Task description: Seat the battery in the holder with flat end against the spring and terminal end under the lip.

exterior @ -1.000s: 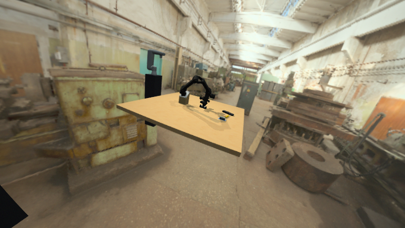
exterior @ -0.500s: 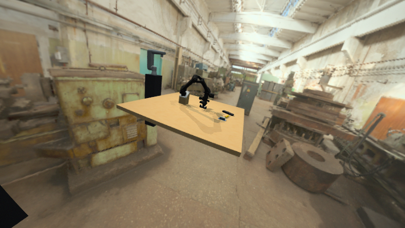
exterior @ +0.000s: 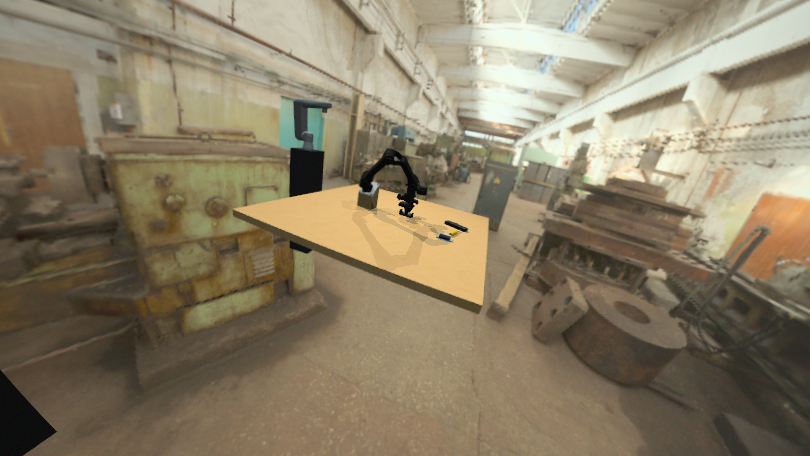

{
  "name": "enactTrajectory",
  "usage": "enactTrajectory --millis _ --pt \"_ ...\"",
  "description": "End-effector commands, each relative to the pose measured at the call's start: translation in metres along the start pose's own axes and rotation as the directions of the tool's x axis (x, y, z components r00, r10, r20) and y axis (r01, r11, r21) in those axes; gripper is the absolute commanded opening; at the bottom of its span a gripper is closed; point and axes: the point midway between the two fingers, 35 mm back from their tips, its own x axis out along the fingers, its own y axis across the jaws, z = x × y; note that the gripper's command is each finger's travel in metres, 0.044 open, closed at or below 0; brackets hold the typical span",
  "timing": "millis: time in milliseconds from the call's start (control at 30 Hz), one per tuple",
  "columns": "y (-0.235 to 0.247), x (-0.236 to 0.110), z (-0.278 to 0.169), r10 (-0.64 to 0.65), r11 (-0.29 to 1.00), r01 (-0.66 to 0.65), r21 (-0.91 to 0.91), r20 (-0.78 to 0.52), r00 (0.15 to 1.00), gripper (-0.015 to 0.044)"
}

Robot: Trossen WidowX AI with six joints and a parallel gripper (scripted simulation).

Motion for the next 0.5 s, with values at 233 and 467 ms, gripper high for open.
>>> enactTrajectory --millis 233,467 --pt "0.0017 0.0002 0.0069 0.003 1.000 -0.003 -0.002 -0.017 1.000 0.0074" --pt "0.0020 0.0004 0.0111 0.001 1.000 -0.001 -0.002 -0.027 1.000 0.0074"
